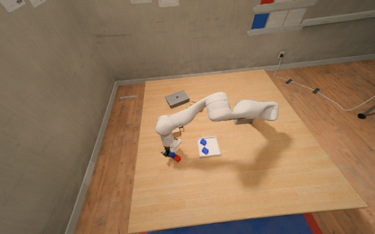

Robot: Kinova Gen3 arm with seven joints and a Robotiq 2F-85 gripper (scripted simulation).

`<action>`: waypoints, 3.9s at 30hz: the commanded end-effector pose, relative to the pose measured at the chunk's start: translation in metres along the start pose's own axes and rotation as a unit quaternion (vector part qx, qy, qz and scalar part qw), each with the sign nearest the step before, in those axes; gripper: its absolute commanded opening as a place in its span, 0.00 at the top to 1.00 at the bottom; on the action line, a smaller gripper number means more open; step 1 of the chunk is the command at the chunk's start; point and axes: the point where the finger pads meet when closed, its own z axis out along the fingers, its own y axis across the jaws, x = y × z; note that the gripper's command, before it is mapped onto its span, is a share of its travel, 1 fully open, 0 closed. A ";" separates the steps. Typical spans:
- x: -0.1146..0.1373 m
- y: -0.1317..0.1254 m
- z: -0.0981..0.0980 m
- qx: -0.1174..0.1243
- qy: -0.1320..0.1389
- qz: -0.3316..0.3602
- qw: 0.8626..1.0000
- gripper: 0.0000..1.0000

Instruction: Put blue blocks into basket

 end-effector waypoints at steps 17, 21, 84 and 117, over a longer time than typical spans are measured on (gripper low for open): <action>-0.001 0.000 0.006 -0.001 -0.001 0.000 1.000 0.31; -0.001 0.000 0.008 -0.001 -0.001 0.000 1.000 0.31; -0.001 0.000 0.043 -0.001 -0.001 0.000 1.000 0.31; -0.001 0.000 0.043 -0.001 -0.001 0.000 1.000 0.90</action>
